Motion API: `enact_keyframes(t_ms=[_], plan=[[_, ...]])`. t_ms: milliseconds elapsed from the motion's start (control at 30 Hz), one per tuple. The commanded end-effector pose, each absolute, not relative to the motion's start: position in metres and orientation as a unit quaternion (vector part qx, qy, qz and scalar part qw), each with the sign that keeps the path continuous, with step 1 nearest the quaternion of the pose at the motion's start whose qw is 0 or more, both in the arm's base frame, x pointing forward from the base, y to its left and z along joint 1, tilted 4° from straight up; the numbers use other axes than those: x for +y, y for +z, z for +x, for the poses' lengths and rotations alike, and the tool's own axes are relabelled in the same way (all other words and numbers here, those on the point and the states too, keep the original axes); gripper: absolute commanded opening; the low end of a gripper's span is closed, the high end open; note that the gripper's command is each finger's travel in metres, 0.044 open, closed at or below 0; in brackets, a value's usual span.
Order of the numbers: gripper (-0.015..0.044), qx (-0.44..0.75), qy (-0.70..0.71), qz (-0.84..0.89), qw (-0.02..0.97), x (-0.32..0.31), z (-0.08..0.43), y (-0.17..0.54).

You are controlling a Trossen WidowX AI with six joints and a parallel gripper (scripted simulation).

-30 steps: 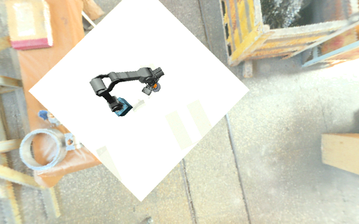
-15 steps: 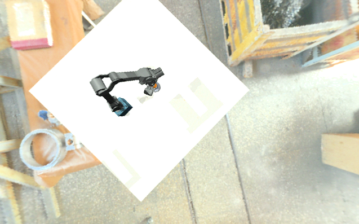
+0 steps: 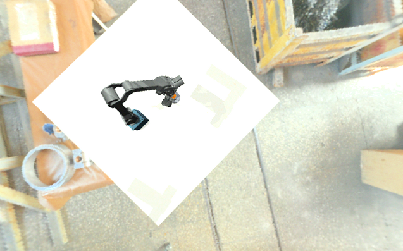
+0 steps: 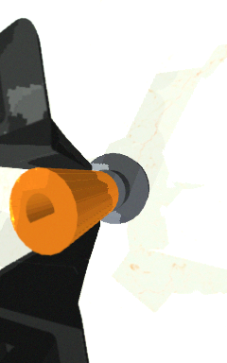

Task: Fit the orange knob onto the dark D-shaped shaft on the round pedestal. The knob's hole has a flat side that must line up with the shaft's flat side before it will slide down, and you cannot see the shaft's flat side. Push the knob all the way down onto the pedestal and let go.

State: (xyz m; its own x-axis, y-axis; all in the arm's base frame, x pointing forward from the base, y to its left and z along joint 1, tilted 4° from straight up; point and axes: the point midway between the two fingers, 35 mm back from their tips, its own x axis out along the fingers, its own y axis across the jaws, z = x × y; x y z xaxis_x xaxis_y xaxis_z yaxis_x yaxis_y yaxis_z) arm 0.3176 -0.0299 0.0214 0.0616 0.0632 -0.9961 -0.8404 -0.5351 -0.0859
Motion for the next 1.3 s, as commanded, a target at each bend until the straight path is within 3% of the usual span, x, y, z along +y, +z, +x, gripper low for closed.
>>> enact_keyframes(t_ms=[0,367,1267], plan=[[0.0,0.308,0.611,-0.628,0.37,-0.03,0.3175,0.0244],[0.0,0.242,0.64,-0.664,0.302,-0.0301,0.3206,0.0271],[0.0,0.242,0.64,-0.664,0.302,-0.0296,0.3183,0.021]])
